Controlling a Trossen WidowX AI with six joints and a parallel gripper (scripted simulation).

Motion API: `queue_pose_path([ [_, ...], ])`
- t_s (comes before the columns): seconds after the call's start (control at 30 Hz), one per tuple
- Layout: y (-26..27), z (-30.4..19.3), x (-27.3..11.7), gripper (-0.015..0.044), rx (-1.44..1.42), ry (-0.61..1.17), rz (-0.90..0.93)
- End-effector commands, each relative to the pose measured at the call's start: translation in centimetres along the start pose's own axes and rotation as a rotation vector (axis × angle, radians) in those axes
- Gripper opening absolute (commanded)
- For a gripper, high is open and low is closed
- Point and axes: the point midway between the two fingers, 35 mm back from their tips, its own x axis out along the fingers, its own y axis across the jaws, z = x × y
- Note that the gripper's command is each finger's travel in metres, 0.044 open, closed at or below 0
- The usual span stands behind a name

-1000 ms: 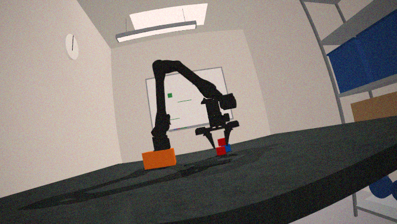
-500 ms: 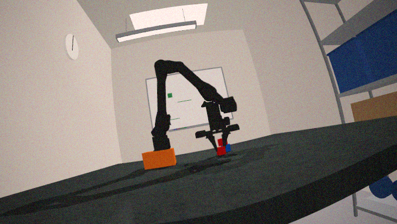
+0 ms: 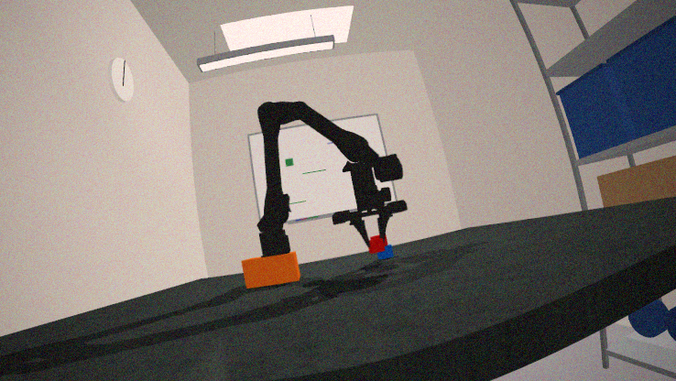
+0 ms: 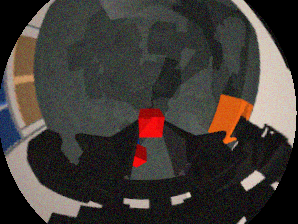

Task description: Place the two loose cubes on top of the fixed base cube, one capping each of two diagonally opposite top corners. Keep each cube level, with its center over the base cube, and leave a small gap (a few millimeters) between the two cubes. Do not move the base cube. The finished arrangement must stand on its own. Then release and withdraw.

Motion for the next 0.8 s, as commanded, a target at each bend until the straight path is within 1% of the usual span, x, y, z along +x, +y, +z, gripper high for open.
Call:
queue_pose_path([
  [0.0, 0.2, 0.0, -1.2, 0.0105, 0.005, 0.0, 0.003],
  [0.77, -0.4, 0.0, -8.2, 0.0105, 0.005, 0.0, 0.003],
])
